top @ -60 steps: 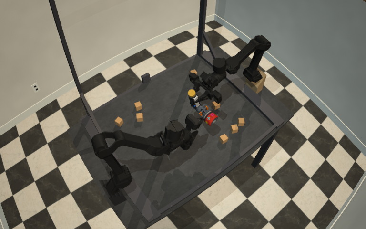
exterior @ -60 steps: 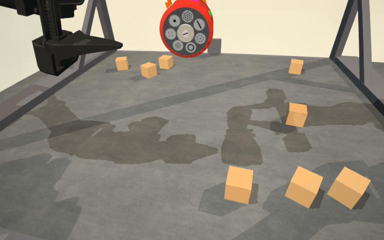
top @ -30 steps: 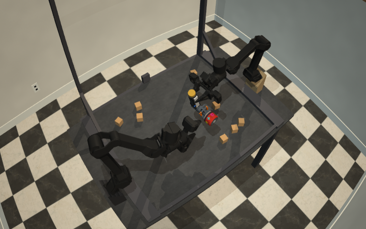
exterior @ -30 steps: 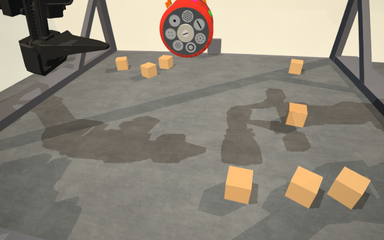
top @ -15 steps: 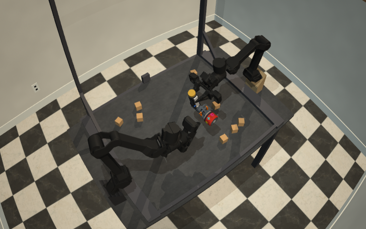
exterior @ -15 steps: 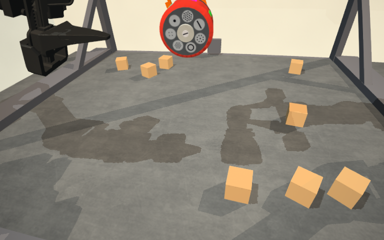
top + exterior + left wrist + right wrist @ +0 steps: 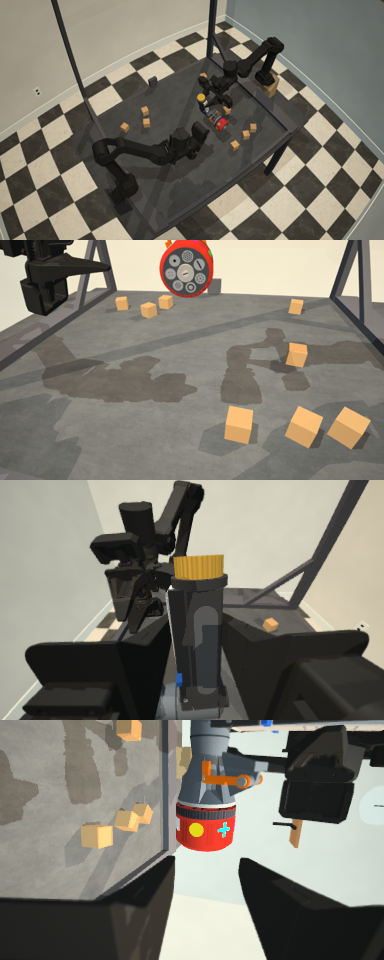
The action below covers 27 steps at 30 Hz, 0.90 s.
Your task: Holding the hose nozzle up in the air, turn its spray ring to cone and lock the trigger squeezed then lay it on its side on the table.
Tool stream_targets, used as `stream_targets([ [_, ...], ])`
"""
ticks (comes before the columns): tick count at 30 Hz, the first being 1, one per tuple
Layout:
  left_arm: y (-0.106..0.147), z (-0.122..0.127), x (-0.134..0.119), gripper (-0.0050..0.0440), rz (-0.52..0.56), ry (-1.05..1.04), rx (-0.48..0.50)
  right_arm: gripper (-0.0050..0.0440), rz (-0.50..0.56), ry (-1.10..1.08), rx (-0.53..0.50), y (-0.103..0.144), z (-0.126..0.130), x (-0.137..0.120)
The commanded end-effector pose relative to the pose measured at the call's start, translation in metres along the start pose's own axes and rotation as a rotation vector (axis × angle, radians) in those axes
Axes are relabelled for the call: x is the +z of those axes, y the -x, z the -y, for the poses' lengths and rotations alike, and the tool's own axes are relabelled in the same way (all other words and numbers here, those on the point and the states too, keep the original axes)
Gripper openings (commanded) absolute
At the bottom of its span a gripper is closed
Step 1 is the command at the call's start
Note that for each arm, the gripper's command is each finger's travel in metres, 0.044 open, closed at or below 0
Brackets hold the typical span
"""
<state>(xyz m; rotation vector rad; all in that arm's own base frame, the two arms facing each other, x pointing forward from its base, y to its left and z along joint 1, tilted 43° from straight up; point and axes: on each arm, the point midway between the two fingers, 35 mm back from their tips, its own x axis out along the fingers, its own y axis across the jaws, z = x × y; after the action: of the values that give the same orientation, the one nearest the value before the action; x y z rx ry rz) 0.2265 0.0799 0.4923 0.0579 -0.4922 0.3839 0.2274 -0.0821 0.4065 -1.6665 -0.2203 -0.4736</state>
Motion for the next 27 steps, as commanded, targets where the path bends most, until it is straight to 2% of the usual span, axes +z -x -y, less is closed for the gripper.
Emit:
stream_targets([
  [1, 0.005, -0.001, 0.022, 0.0170, 0.055, 0.001, 0.000, 0.0179, 0.002, -0.047, -0.022, 0.000, 0.008, 0.001],
  [23, 0.005, -0.001, 0.022, 0.0170, 0.055, 0.001, 0.000, 0.0179, 0.037, -0.807, -0.054, -0.005, -0.003, 0.007],
  [27, 0.005, -0.001, 0.022, 0.0170, 0.055, 0.001, 0.000, 0.0179, 0.042, -0.880, -0.057, -0.006, -0.003, 0.008],
])
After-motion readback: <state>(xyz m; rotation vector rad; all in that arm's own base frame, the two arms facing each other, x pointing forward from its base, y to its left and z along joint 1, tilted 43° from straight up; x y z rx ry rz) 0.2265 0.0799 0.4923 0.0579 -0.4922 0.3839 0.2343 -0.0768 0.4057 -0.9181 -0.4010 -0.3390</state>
